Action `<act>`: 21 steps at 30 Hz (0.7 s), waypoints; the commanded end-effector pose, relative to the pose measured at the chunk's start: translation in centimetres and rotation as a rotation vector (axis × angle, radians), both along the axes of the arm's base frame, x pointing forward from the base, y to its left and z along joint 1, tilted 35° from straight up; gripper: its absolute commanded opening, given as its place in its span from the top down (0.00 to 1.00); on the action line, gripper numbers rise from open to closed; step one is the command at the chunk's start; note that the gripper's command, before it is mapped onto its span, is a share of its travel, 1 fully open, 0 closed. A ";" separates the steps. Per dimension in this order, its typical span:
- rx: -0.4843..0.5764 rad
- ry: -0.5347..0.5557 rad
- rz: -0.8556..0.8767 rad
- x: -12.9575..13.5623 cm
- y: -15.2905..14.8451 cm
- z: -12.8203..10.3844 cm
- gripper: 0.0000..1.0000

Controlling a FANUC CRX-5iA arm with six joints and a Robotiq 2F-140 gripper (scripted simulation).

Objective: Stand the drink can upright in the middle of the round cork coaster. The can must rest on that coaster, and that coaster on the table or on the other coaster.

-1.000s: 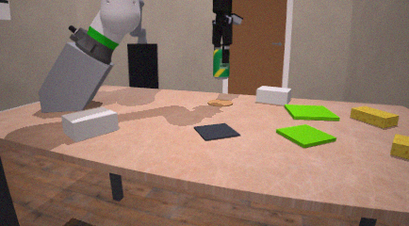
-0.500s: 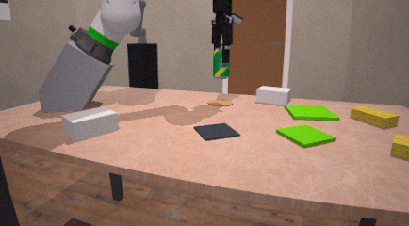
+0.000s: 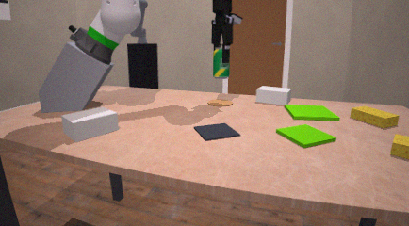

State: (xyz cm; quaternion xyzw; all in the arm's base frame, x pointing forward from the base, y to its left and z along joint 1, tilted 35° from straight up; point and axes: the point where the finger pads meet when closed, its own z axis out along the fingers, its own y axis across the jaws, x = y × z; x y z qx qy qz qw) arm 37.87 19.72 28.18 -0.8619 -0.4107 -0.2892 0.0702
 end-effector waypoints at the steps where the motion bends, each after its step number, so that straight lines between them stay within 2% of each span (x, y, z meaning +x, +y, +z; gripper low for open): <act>1: 0.001 -0.002 0.000 0.0 0.0 0.1 0.90; 6: 0.001 -0.002 0.000 0.1 0.1 -0.1 0.90; 9: 0.001 -0.002 0.000 0.9 0.7 -1.7 0.90; 11: 0.001 -0.002 0.000 0.9 0.7 -1.7 0.90; 16: 0.000 -0.002 0.000 3.2 2.6 -5.9 0.90; 21: 0.000 -0.002 0.000 3.7 3.1 -6.9 0.90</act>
